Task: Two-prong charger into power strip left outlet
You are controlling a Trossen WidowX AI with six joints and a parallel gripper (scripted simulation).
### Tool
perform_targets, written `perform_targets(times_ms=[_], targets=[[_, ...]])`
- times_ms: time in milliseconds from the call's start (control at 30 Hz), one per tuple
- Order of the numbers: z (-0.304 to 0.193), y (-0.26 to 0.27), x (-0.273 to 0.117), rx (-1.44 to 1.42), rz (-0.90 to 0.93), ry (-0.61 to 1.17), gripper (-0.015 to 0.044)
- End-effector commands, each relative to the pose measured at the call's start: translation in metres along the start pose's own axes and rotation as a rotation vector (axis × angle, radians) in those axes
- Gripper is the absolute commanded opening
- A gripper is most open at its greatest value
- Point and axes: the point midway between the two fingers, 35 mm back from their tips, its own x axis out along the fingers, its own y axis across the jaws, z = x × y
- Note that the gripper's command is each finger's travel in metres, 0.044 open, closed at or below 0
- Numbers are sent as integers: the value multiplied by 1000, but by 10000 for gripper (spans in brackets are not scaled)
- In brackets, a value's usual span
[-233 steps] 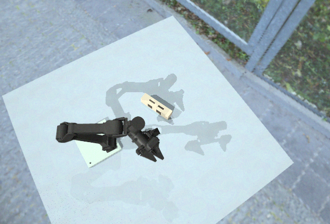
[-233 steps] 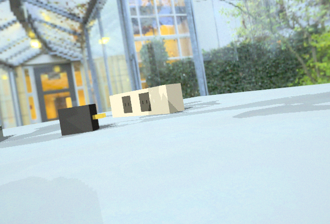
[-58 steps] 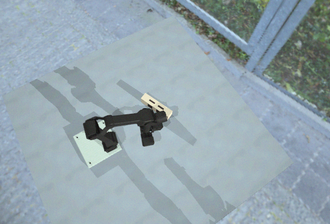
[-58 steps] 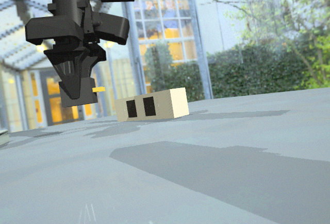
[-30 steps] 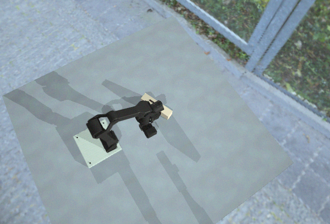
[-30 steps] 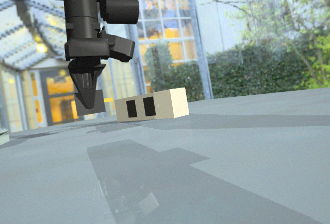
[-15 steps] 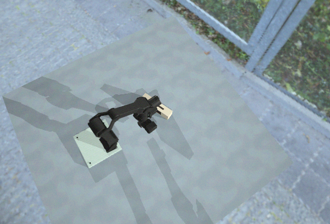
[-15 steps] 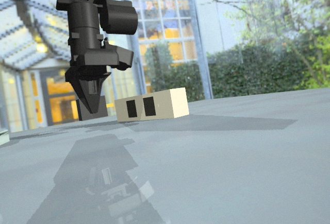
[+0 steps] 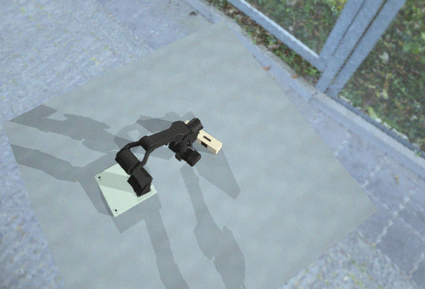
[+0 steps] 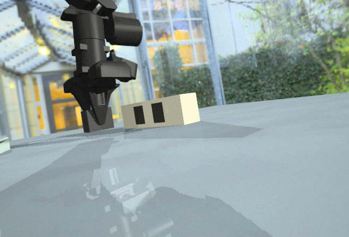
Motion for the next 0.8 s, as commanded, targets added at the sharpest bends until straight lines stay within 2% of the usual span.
perform_targets(times_ms=[0,767], targets=[[2,2,3,-23,-5,8,0],[32,9,1,-52,-7,5,0]])
